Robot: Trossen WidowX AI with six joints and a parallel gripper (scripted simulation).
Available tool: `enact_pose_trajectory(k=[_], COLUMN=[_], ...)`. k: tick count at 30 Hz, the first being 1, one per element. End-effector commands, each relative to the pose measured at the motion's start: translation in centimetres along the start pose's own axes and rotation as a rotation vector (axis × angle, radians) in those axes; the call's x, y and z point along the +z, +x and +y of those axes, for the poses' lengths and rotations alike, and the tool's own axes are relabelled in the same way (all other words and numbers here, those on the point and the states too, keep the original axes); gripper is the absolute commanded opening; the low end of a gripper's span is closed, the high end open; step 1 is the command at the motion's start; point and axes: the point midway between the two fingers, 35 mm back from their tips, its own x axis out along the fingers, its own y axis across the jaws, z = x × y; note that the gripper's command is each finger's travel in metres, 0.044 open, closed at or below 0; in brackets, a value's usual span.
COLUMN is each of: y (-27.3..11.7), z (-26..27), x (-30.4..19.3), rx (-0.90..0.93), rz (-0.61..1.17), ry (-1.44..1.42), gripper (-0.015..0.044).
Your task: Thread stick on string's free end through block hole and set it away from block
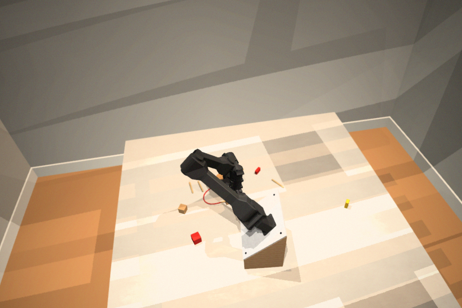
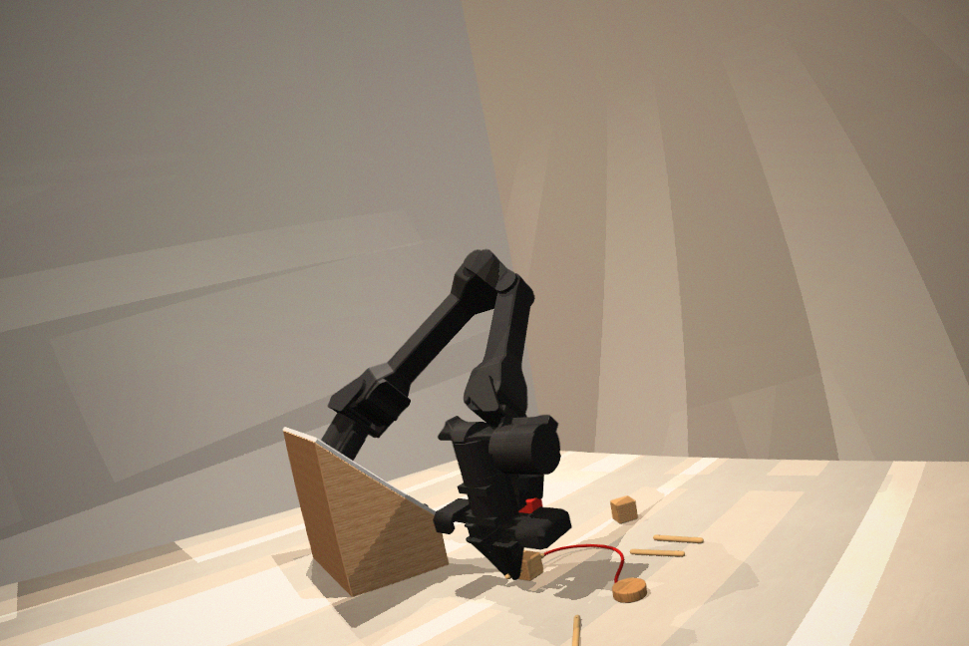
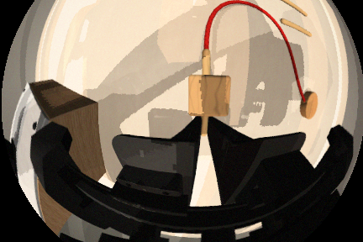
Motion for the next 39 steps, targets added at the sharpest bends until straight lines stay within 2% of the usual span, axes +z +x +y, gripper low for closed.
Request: enact_pose_trajectory(k=[1,39], y=[-0.1,-0.5], z=[-0.1,-0.4], x=[0.0,-3.1], rx=[0.000,0.023], rz=[-0.006,-0.005], ry=[-0.004,-0.001], gripper=[0.0000,0.0000])
